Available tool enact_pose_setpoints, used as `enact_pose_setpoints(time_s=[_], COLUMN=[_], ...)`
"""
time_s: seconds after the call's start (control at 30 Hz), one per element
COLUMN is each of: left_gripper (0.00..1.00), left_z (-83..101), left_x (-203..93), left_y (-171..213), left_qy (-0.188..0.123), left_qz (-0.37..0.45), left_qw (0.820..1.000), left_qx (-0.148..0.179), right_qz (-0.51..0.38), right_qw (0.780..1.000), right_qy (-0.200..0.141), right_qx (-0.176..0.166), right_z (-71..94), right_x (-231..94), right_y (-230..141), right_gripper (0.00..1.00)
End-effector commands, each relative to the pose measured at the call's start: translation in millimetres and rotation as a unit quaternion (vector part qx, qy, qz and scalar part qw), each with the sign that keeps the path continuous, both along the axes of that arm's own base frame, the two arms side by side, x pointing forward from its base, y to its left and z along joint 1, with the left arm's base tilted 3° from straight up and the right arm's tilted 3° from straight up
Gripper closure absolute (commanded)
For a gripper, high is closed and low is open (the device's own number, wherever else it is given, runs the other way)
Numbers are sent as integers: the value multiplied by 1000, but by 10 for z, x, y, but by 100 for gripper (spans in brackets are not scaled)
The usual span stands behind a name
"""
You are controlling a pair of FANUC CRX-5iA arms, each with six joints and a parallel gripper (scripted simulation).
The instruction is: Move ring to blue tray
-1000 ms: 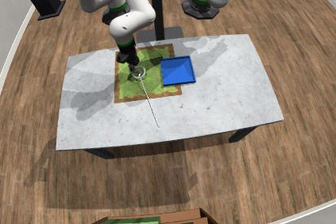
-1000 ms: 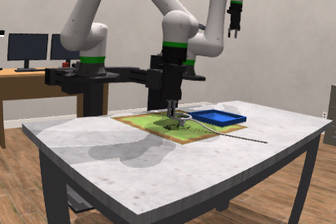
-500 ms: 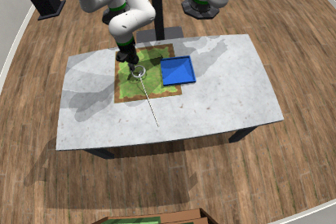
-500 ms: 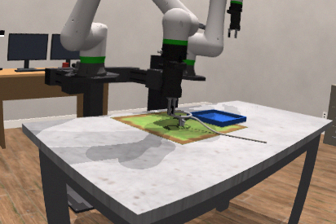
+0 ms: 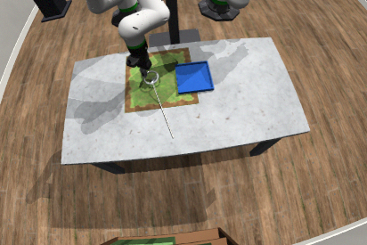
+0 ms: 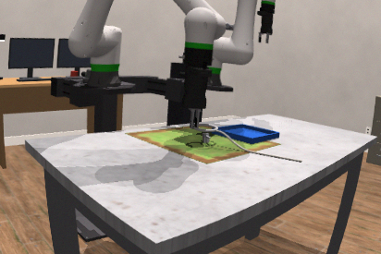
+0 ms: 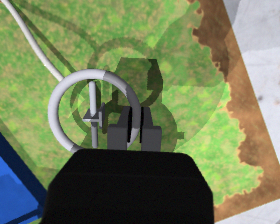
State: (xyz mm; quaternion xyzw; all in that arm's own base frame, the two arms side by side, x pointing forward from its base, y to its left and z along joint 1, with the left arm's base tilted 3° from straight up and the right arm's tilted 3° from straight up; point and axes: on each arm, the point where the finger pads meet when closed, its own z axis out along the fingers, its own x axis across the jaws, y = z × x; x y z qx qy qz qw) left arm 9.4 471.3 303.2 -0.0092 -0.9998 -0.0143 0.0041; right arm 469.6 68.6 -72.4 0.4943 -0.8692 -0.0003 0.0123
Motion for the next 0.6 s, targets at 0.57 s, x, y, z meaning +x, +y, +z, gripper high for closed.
enact_pose_setpoints(time_s=[0.57], left_gripper=[0], left_z=[9], left_x=[2], left_y=[2], left_qy=[0], left_qz=[0], left_qw=[1000], left_qx=[1], right_qz=[0], right_qw=[1000], right_qy=[-1], right_qx=[0], right_z=[92], right_x=[23], right_y=[669], right_gripper=[100])
